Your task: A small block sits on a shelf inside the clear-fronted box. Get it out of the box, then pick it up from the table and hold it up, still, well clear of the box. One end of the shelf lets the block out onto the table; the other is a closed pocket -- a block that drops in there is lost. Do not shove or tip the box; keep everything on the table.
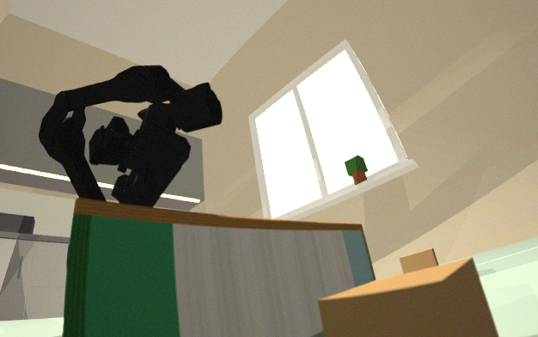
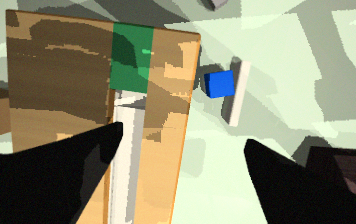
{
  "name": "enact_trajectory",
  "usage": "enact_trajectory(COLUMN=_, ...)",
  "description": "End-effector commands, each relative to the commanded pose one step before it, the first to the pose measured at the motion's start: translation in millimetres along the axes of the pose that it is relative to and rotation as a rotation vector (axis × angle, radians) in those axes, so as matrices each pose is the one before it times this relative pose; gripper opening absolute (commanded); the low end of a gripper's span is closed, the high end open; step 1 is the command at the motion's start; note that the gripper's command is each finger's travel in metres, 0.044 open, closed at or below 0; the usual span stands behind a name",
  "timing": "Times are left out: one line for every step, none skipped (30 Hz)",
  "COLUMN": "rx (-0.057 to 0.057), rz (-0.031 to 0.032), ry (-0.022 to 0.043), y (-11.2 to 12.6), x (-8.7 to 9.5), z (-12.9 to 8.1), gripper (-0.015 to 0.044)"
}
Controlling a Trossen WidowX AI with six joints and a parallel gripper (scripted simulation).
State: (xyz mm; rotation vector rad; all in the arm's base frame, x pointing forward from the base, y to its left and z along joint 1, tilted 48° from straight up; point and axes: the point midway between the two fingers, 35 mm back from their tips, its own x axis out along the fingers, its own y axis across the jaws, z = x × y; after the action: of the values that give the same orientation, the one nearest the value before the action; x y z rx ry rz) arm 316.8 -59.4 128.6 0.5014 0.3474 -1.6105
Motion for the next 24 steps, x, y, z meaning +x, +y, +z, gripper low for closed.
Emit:
enact_trajectory(rx=-0.0001, rz=-0.00118, ry=-0.00023, y=0.00, x=1.09, z=0.08, gripper=0.0400)
enact_trajectory(rx=0.0000, rz=0.00000, ry=0.00000, y=0.00, x=0.00, z=0.00, gripper=0.0400)
enact_trajectory(rx=0.0000, rz=0.00000, ry=0.00000, y=0.00, x=0.00, z=0.00, gripper=0.0400)
enact_trajectory(rx=0.0000, rz=0.00000, ry=0.00000, y=0.00, x=0.00, z=0.00, gripper=0.0400)
enact_trajectory(rx=0.0000, rz=0.00000, ry=0.00000, y=0.00, x=0.00, z=0.00, gripper=0.0400)
enact_trajectory(rx=0.0000, rz=0.00000, ry=0.00000, y=0.00, x=0.00, z=0.00, gripper=0.0400)
enact_trajectory(rx=0.0000, rz=0.00000, ry=0.00000, y=0.00, x=0.00, z=0.00, gripper=0.0400)
enact_trajectory(rx=0.0000, rz=0.00000, ry=0.00000, y=0.00, x=0.00, z=0.00, gripper=0.0400)
enact_trajectory(rx=0.0191, rz=0.00353, ry=0.00361, y=-0.50, x=-0.13, z=0.66, gripper=0.0374)
enact_trajectory(rx=0.0572, rz=0.01038, ry=0.01107, y=-1.47, x=-0.38, z=1.98, gripper=0.0348)
enact_trajectory(rx=0.0953, rz=0.01660, ry=0.01922, y=-2.27, x=-0.67, z=3.35, gripper=0.0321)
enact_trajectory(rx=0.1160, rz=0.01899, ry=0.02467, y=-2.38, x=-0.89, z=4.20, gripper=0.0295)
enact_trajectory(rx=0.1159, rz=0.01754, ry=0.02598, y=-1.91, x=-0.98, z=4.31, gripper=0.0285)
enact_trajectory(rx=0.1158, rz=0.01600, ry=0.02719, y=-1.43, x=-1.08, z=4.37, gripper=0.0285)
enact_trajectory(rx=0.1156, rz=0.01438, ry=0.02832, y=-0.96, x=-1.16, z=4.38, gripper=0.0285)
enact_trajectory(rx=0.1155, rz=0.01268, ry=0.02935, y=-0.50, x=-1.25, z=4.34, gripper=0.0285)
enact_trajectory(rx=0.1153, rz=0.01091, ry=0.03030, y=-0.05, x=-1.33, z=4.25, gripper=0.0285)
enact_trajectory(rx=0.1151, rz=0.00908, ry=0.03114, y=0.38, x=-1.42, z=4.13, gripper=0.0285)
enact_trajectory(rx=0.1149, rz=0.00718, ry=0.03186, y=0.78, x=-1.49, z=3.96, gripper=0.0285)
enact_trajectory(rx=0.1148, rz=0.00522, ry=0.03251, y=1.16, x=-1.57, z=3.75, gripper=0.0285)
enact_trajectory(rx=0.1146, rz=0.00321, ry=0.03302, y=1.51, x=-1.64, z=3.51, gripper=0.0285)
enact_trajectory(rx=0.1144, rz=0.00116, ry=0.03340, y=1.82, x=-1.71, z=3.24, gripper=0.0285)
enact_trajectory(rx=0.0937, rz=-0.00062, ry=0.02760, y=1.73, x=-1.46, z=2.42, gripper=0.0285)
enact_trajectory(rx=0.0561, rz=-0.00106, ry=0.01662, y=1.14, x=-0.90, z=1.32, gripper=0.0285)
